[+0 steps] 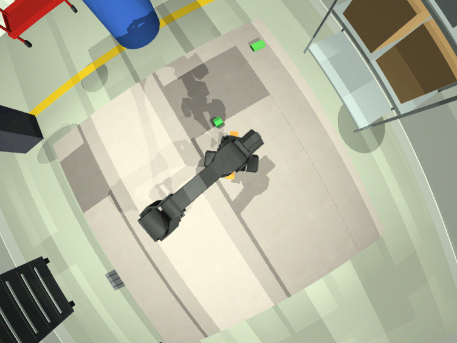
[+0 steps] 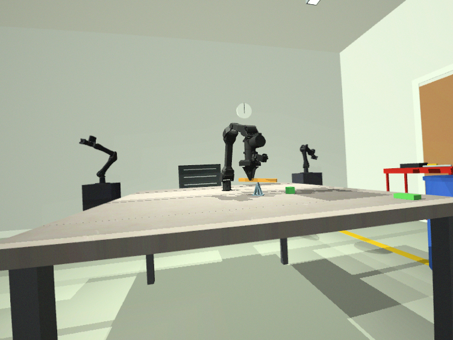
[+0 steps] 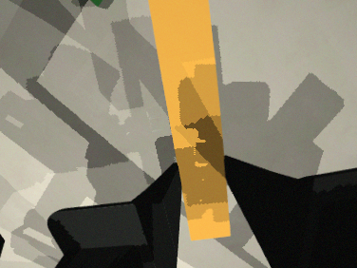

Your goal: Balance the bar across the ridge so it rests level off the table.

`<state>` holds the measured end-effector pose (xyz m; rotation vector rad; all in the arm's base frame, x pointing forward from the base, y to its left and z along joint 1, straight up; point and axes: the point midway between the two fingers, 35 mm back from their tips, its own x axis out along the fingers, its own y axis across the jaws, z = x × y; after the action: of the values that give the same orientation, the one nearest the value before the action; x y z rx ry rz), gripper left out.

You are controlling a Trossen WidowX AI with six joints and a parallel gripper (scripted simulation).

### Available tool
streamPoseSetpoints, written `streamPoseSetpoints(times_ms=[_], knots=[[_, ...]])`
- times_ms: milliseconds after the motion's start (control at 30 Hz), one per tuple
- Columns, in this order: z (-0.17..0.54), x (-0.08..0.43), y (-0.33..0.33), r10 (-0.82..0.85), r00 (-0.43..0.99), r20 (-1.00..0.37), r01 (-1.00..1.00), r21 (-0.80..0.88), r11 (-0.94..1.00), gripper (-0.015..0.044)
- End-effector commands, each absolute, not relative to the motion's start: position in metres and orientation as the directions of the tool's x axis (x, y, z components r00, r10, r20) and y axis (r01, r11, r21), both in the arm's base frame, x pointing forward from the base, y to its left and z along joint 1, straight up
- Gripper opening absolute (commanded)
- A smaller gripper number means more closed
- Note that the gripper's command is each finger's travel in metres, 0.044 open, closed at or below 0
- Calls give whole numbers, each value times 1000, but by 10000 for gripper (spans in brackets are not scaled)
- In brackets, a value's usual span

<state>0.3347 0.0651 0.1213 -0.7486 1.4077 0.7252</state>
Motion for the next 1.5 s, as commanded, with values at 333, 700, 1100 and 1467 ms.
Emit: streamPoseSetpoints(times_ms=[333,700,1100,1467], knots=[[120,335,66,7,36,-999,-809,-25,587,0],[119,335,66,7,36,-999,-809,-25,587,0],[118,335,66,7,36,-999,-809,-25,587,0],[117,335,66,7,36,-999,-809,-25,587,0]])
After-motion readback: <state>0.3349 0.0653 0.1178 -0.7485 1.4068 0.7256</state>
